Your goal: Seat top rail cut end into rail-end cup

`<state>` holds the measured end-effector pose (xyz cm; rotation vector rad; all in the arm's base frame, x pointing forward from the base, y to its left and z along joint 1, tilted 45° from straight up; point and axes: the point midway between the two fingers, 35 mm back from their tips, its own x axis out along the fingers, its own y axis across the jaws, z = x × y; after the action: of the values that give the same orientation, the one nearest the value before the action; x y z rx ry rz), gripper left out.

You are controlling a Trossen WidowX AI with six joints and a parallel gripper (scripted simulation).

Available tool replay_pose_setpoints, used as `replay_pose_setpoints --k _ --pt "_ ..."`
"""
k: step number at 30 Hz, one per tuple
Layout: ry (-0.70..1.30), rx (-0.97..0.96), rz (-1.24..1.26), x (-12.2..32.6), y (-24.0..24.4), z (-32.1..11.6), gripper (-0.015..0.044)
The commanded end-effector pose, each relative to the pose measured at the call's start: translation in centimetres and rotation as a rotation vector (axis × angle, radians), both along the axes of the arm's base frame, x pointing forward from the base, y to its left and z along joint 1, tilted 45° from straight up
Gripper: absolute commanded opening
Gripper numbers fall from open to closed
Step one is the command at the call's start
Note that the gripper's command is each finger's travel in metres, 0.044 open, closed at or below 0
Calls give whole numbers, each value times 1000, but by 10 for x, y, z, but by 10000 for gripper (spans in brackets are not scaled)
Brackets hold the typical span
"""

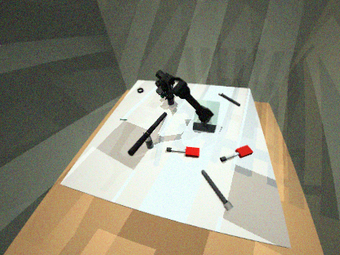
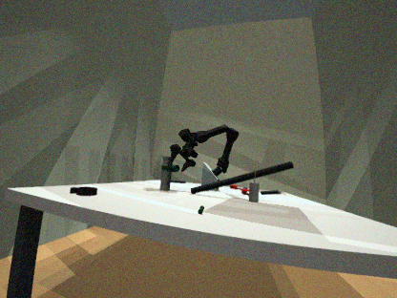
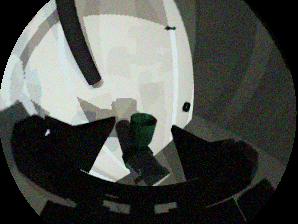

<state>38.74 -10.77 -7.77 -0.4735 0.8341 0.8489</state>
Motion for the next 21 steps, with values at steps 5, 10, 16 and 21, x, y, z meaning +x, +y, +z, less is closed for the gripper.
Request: replay_pose_setpoints --k 5,10,16,21 --pt "4 -1 -2 5 6 -12 440" --pt "3 -1 -2 8 10 -19 440" --pt "3 0 -2 11 15 -26 440" --pt "2 1 -2 14 20 -33 440"
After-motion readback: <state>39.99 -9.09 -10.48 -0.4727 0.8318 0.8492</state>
